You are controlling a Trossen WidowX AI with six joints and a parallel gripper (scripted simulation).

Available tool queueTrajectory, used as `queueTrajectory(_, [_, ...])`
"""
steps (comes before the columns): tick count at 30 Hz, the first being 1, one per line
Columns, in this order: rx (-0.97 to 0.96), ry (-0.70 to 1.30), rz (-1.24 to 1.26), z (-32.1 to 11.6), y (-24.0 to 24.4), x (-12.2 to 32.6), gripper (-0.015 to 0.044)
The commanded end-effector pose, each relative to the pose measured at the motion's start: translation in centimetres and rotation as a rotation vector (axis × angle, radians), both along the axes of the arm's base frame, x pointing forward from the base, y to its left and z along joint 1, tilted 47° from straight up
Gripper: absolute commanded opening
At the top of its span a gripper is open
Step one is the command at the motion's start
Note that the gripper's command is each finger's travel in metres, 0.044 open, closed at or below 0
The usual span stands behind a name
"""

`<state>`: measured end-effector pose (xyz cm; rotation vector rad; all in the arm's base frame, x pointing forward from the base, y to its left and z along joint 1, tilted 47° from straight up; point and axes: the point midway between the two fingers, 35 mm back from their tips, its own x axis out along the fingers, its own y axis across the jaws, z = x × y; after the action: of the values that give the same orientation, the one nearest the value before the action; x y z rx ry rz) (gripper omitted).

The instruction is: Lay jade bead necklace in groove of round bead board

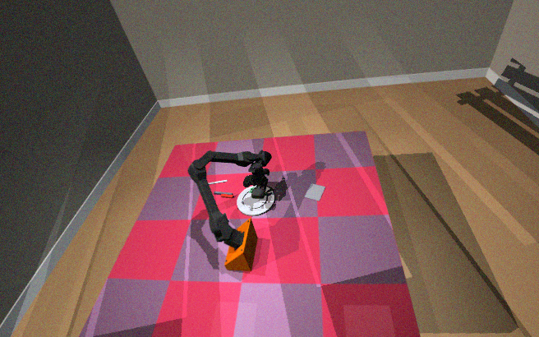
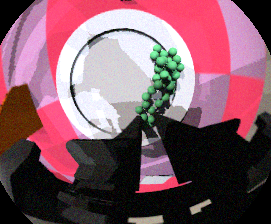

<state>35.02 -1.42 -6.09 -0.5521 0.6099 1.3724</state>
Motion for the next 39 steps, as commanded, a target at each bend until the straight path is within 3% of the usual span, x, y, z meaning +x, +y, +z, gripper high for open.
queueTrajectory(1, [0.002, -0.004, -0.003, 0.2, -0.2, 0.0, 0.0])
queueTrajectory(13, [0.002, -0.002, -0.003, 0.1, 0.2, -3.4, 0.0])
queueTrajectory(23, [0.002, -0.002, -0.003, -0.2, 0.5, -3.5, 0.0])
queueTrajectory(39, [0.002, -0.002, -0.003, 0.1, 0.2, -3.6, 0.042])
